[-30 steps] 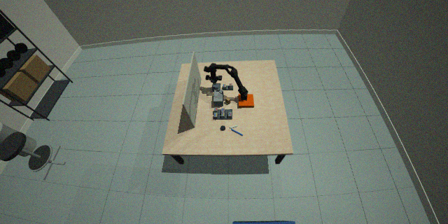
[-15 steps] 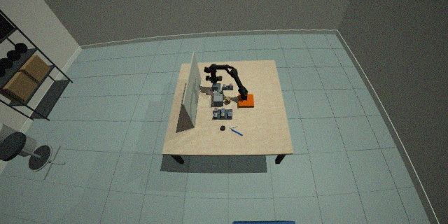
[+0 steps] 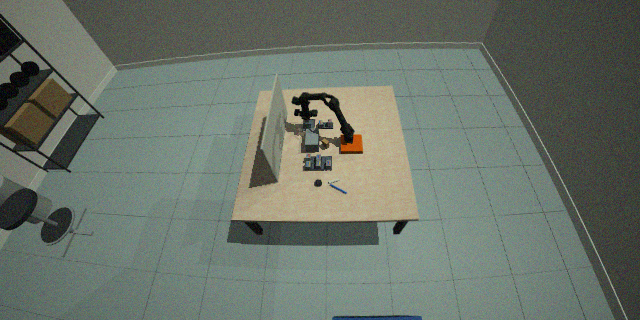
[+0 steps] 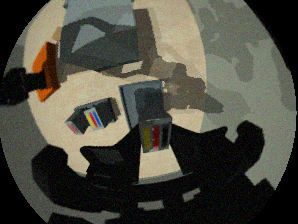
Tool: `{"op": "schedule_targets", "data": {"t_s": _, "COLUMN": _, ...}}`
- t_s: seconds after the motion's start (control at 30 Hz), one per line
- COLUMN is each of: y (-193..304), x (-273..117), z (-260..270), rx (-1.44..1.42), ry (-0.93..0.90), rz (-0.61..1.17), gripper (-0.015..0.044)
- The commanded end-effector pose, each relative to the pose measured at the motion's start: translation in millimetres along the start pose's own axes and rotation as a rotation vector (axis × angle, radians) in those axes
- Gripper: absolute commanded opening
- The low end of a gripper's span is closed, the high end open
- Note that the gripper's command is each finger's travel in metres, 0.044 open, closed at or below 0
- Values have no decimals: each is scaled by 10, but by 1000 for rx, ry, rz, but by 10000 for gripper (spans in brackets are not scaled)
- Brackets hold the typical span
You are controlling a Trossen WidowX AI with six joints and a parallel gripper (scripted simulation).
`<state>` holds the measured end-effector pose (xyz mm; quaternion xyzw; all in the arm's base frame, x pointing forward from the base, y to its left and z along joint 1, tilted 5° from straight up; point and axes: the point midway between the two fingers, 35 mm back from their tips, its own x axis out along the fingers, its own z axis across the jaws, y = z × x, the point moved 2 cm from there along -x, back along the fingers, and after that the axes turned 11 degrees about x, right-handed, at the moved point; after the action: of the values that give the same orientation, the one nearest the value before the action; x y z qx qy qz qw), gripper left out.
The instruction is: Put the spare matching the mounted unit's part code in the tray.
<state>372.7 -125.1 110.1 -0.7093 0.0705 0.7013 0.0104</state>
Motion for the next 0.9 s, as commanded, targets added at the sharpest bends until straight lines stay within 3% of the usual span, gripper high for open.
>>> {"op": "schedule_targets", "data": {"t_s": 0.0, "y": -1, "x": 48, "z": 14, "rx": -5, "ry": -5, "rz": 1, "gripper": 0}}
{"op": "schedule_targets", "data": {"t_s": 0.87, "y": -4, "x": 230, "z": 39, "rx": -5, "ry": -5, "rz": 2, "gripper": 0}}
